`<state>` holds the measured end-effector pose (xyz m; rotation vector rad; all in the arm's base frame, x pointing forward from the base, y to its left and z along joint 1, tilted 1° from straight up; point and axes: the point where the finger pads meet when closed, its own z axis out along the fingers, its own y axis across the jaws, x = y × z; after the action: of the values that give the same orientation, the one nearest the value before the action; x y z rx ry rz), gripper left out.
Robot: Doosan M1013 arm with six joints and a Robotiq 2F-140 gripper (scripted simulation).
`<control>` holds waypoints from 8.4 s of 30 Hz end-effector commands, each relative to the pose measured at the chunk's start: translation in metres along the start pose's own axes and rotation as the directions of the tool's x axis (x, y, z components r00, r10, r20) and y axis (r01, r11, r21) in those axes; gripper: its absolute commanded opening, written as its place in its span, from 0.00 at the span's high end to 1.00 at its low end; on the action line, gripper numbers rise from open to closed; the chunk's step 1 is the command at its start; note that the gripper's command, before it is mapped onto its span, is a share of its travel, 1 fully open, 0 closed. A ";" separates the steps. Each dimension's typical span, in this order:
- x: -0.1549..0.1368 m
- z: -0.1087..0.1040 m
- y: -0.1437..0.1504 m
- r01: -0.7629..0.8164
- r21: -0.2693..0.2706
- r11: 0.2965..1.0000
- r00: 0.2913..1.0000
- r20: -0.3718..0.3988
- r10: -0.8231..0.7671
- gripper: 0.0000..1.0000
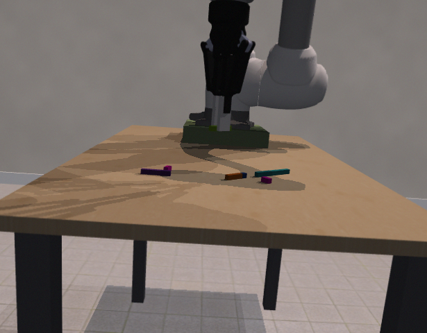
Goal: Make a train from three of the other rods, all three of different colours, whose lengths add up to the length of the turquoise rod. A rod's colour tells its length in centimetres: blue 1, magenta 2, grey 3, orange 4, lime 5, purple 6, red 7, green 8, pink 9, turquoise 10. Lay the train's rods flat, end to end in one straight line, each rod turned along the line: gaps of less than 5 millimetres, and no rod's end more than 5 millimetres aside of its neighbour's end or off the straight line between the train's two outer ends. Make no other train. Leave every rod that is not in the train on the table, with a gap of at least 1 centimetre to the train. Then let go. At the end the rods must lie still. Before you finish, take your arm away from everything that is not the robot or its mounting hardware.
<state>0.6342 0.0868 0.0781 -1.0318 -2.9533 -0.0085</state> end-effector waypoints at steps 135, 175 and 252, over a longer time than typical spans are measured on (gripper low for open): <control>0.000 0.100 0.000 0.000 0.000 1.000 1.000 0.000 0.000 0.97; 0.000 0.073 0.000 0.000 0.000 1.000 1.000 0.000 0.000 0.85; 0.000 -0.066 0.000 0.000 0.000 1.000 1.000 0.000 0.000 0.00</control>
<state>0.6351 0.0863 0.1435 -1.0317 -2.9533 -0.0085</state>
